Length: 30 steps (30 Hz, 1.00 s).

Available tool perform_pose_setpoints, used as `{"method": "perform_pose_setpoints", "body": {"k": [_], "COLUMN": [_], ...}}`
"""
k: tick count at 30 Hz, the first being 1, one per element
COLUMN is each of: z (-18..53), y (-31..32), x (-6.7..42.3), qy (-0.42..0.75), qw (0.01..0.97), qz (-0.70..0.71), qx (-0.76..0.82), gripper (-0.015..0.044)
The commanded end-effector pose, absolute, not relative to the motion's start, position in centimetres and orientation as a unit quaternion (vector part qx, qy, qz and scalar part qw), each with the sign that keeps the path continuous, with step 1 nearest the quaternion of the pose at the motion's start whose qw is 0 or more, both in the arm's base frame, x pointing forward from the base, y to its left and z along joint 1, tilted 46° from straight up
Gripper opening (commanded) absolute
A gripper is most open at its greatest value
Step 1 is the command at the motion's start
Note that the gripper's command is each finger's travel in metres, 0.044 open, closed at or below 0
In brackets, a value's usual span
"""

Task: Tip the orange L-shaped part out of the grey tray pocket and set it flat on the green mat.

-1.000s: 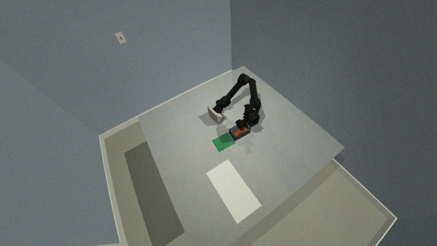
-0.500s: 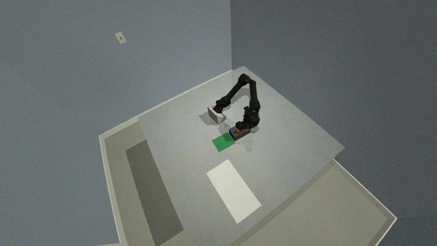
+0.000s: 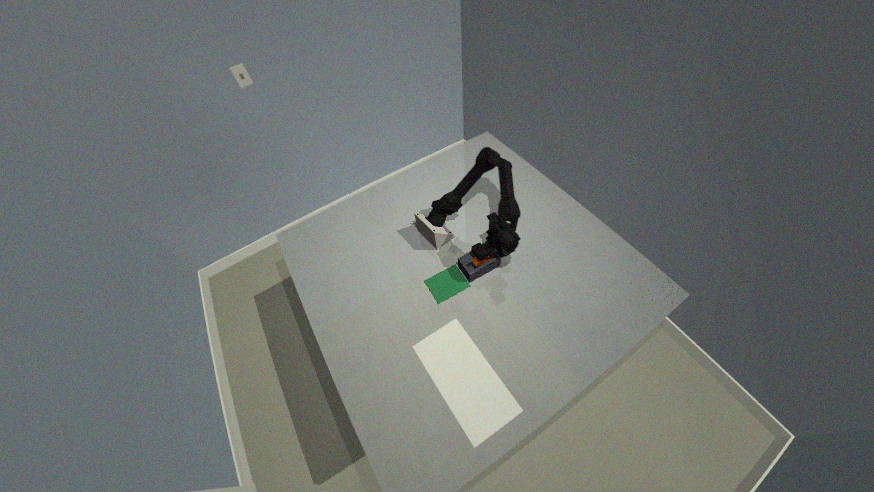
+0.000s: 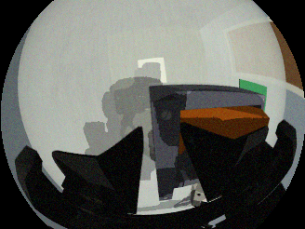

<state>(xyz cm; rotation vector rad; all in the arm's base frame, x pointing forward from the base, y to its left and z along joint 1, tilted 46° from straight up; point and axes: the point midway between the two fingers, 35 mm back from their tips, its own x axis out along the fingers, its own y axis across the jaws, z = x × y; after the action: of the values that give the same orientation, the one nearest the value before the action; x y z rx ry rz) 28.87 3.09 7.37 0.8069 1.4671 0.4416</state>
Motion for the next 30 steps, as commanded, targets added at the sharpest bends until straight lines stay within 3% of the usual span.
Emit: {"method": "perform_pose_setpoints", "body": {"k": [1,19,30], "z": [7.1,9.2,14.7], "y": [3.5,2.9,-4.4], "x": [28.7,28.8,27.8], "qy": [0.649,0.649,0.650], "qw": [0.645,0.645,0.644], "qz": [0.197,0.196,0.195], "qx": [0.353,0.353,0.352], "gripper": [0.0180,0.0180,0.0180]}}
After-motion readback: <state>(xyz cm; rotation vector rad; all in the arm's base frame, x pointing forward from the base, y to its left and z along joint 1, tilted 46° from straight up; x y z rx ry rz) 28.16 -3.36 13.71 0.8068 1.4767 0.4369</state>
